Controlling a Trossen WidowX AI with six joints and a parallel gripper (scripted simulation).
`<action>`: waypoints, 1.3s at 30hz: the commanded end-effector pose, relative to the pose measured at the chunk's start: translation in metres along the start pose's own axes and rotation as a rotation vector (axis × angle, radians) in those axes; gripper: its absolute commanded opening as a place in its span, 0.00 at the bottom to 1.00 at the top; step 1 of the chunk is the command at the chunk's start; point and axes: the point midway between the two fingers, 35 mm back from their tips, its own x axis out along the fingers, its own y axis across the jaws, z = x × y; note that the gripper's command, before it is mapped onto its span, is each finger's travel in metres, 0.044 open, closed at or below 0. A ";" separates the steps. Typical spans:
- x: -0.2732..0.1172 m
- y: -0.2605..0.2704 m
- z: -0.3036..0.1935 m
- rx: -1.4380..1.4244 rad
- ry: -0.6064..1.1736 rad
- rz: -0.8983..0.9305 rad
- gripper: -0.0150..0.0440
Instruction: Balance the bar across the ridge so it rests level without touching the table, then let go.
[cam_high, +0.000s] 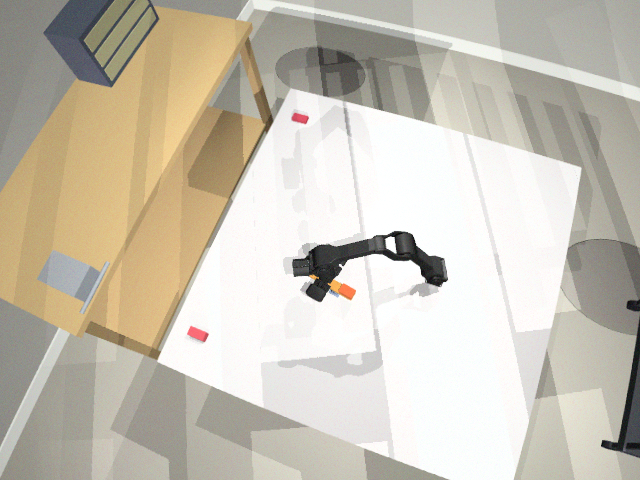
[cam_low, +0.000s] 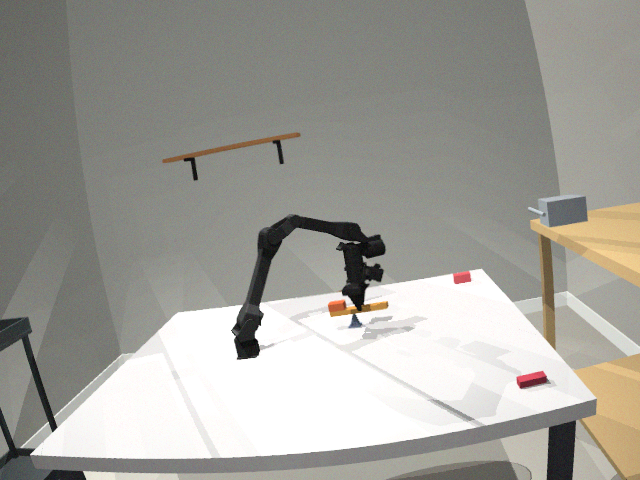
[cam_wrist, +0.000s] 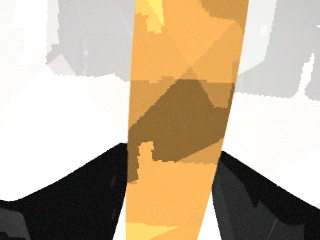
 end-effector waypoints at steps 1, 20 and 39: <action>0.001 0.000 0.000 0.004 -0.001 0.000 0.25; 0.002 0.000 0.000 0.004 -0.001 0.000 0.25; 0.004 0.000 0.000 0.004 -0.001 -0.001 0.25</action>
